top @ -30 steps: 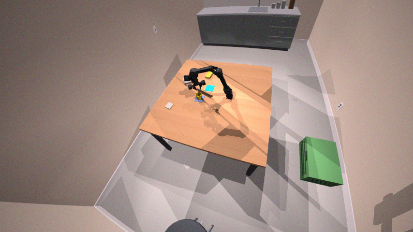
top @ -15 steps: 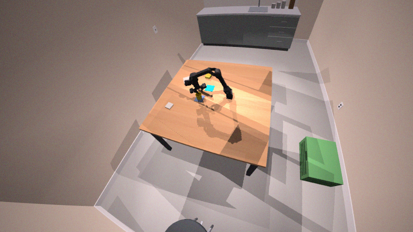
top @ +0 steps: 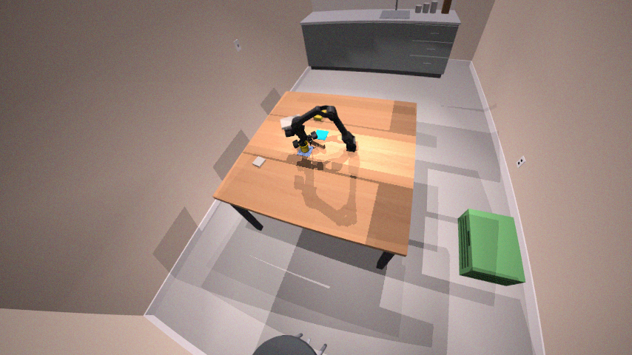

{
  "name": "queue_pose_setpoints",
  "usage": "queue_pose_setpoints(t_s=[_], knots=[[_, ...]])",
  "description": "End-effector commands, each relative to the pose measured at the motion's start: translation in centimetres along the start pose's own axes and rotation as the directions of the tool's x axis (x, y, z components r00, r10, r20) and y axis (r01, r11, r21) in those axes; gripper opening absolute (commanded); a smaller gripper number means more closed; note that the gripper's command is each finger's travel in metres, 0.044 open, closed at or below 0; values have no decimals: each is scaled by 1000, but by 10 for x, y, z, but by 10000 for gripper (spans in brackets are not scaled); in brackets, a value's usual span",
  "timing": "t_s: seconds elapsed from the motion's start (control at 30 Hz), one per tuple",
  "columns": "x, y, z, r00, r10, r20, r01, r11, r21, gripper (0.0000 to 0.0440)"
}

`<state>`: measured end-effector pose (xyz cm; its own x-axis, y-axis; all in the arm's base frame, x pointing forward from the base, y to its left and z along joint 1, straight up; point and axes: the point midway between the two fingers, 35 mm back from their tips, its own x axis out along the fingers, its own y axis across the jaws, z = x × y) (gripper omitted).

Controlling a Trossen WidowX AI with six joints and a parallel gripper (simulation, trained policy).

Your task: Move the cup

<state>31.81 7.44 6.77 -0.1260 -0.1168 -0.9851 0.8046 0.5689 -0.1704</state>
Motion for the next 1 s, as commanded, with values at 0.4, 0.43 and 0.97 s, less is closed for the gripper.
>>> queue_pose_setpoints(t_s=[0.4, 0.43, 0.97], knots=[[-20, -21, 7, 1000, 28, 11, -28, 1000, 12, 1], [-24, -23, 8, 999, 33, 10, -33, 999, 19, 2], [-61, -50, 37, 992, 120, 39, -125, 979, 161, 3]])
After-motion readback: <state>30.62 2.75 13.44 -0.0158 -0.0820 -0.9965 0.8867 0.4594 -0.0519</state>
